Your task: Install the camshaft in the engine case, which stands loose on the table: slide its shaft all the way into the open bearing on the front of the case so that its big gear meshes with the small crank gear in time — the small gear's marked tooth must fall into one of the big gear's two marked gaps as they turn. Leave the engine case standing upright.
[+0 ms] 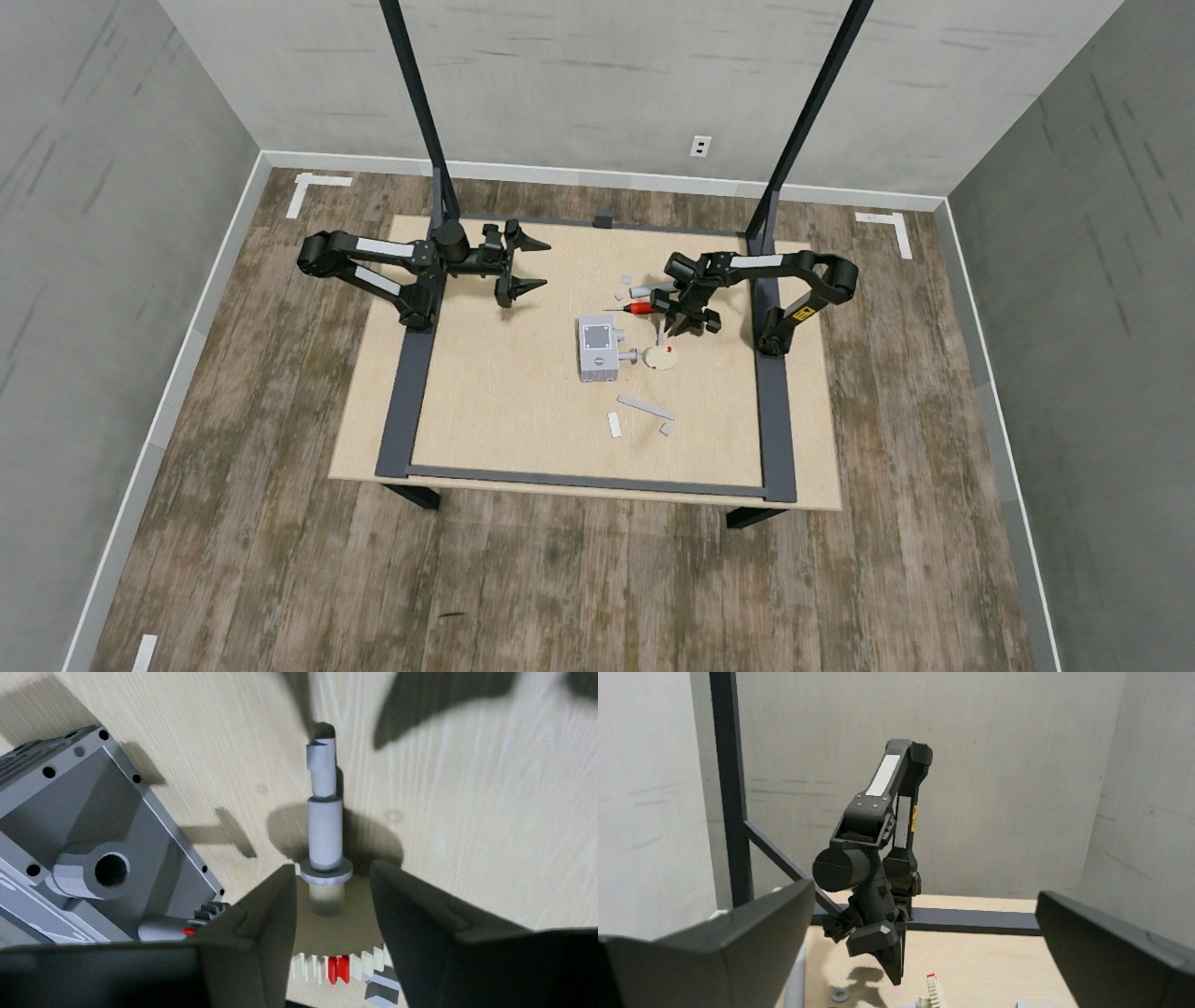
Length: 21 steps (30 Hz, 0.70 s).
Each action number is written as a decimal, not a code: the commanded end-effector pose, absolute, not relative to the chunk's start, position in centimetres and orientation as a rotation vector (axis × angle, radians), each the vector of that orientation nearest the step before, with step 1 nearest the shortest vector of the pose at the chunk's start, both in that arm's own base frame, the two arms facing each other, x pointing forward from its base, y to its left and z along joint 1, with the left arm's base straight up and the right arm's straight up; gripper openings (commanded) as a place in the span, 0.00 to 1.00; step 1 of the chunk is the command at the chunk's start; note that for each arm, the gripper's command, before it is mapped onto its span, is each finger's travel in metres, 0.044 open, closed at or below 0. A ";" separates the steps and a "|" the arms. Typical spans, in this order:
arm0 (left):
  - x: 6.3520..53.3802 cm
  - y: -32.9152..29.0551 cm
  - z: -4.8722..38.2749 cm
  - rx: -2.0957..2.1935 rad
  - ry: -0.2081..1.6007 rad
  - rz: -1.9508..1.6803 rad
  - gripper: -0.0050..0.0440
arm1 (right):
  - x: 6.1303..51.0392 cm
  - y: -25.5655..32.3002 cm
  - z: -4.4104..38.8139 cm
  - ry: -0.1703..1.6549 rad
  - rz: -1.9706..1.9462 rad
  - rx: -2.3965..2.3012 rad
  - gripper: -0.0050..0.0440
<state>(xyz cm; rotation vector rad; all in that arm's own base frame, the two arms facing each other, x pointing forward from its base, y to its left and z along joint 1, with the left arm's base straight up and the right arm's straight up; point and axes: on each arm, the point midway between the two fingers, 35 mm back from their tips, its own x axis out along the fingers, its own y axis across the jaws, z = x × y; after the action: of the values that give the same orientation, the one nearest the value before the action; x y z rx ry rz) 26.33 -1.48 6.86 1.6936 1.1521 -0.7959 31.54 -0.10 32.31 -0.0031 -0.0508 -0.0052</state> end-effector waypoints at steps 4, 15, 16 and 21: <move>26.7 -1.5 7.5 1.687 1.136 -0.771 0.36 | 31.2 -0.1 33.9 -0.090 -0.004 -0.007 0.92; 26.8 -0.9 5.9 1.692 1.156 -0.795 0.36 | 31.2 -0.1 33.9 -0.090 -0.004 -0.007 0.92; 26.8 -0.9 5.7 1.692 1.155 -0.795 0.36 | 31.2 -0.1 33.9 -0.090 -0.004 -0.007 0.92; 27.2 -0.9 5.9 1.692 1.142 -0.782 0.36 | 31.2 -0.1 33.9 -0.090 -0.004 -0.007 0.92</move>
<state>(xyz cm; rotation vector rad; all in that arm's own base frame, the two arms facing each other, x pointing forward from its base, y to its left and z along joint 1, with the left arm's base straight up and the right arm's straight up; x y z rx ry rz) 26.72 -0.82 5.50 1.6901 1.1612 -0.7981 31.55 -0.22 32.30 -0.0032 -0.0503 -0.0087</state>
